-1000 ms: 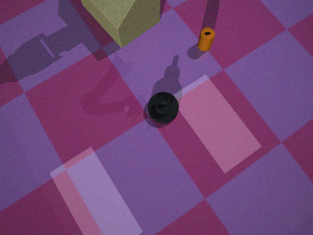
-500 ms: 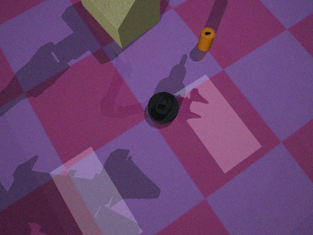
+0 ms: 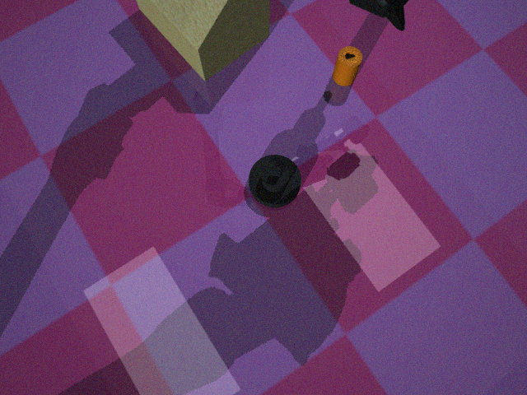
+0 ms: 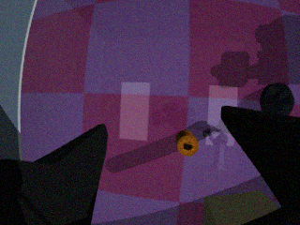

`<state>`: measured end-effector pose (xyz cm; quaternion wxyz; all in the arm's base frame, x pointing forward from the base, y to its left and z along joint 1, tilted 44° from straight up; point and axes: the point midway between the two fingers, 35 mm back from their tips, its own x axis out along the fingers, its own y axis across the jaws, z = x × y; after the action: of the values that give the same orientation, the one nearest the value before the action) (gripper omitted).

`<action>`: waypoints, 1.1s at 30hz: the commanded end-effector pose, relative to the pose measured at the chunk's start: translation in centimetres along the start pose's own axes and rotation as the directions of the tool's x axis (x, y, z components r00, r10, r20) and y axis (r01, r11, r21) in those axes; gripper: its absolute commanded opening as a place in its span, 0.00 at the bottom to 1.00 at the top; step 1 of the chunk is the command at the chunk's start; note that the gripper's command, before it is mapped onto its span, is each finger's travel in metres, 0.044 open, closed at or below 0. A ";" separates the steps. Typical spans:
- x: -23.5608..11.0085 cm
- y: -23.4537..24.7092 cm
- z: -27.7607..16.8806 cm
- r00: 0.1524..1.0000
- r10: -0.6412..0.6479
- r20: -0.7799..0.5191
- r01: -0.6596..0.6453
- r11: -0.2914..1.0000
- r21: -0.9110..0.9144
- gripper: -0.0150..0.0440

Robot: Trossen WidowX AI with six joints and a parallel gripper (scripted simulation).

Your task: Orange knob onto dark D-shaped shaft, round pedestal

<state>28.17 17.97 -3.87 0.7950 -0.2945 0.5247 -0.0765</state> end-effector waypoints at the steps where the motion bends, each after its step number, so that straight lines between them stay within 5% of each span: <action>1: 4.1 -2.4 -5.4 0.962 -0.111 -0.250 0.125 0.991 0.041 1.00; 5: 5.4 -3.9 -8.2 0.912 -0.167 -0.374 0.201 0.978 0.052 1.00; 33: 10.5 -4.6 -9.9 0.912 -0.169 -0.374 0.202 0.978 0.051 1.00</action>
<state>25.03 6.35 -11.94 0.6883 -0.2832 0.6278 -0.2279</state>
